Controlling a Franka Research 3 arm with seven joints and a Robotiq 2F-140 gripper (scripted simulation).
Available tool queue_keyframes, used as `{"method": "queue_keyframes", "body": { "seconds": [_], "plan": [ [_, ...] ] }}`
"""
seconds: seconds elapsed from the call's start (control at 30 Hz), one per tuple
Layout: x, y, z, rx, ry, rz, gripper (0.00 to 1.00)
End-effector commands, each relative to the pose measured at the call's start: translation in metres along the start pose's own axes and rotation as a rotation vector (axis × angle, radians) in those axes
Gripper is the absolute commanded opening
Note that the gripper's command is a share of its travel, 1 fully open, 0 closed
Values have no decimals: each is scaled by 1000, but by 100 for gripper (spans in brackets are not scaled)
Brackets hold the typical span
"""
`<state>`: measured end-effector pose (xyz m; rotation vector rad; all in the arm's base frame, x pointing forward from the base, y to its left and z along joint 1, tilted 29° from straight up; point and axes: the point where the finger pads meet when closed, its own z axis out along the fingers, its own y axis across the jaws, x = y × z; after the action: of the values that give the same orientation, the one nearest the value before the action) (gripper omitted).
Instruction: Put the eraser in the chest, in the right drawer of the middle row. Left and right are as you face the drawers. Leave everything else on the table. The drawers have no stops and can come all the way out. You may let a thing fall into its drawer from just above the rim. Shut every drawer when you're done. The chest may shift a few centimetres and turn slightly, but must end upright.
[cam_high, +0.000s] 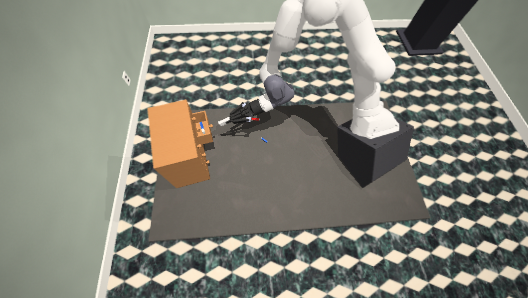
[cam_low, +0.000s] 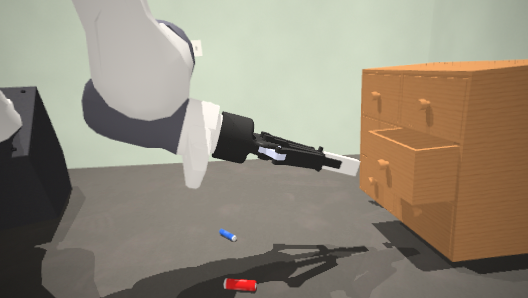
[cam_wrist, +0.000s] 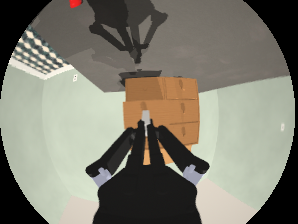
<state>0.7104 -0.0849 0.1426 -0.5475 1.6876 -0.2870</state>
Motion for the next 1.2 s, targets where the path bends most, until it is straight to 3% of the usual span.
{"method": "queue_keyframes", "body": {
  "seconds": [0.0,0.67,1.17],
  "plan": [
    [1,-2,0,2,2,7,10],
    [0,-2,4,2,2,7,10],
    [-8,-2,25,2,2,7,10]
  ]
}}
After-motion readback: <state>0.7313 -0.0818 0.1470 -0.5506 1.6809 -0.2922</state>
